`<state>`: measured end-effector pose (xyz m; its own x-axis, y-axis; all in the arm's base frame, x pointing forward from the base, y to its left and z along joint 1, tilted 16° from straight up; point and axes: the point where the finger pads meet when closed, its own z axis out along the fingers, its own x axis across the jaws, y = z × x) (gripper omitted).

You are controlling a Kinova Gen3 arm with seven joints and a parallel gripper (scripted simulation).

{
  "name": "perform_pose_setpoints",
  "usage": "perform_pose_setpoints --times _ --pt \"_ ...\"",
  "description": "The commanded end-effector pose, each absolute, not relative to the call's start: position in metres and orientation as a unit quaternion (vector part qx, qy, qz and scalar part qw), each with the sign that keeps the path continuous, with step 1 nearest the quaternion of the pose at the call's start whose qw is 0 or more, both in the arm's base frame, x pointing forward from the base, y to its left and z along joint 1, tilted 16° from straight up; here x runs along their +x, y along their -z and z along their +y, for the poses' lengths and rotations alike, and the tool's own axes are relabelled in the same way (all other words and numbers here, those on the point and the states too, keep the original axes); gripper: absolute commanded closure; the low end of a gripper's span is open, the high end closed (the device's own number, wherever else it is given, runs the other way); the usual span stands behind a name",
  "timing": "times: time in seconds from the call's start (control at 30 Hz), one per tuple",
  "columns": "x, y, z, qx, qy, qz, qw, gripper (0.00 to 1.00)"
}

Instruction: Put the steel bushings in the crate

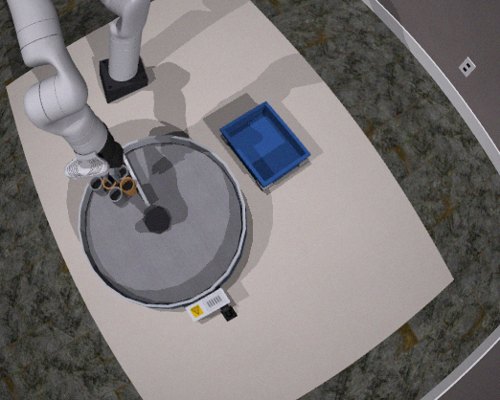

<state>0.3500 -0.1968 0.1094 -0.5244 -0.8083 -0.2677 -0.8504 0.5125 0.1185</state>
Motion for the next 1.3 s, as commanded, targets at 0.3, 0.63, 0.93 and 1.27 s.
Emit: perform_pose_setpoints --times 0.3,0.63,0.93,1.27 --pt "0.3515 -0.105 -0.2004 -0.58 -0.105 0.801 0.103 0.66" --pt "0.3515 -0.105 -0.2004 -0.58 -0.105 0.801 0.103 0.66" --pt "0.3551 -0.1015 -0.2018 -0.669 -0.09 0.729 0.117 0.66" --pt "0.3551 -0.1015 -0.2018 -0.669 -0.09 0.729 0.117 0.66"
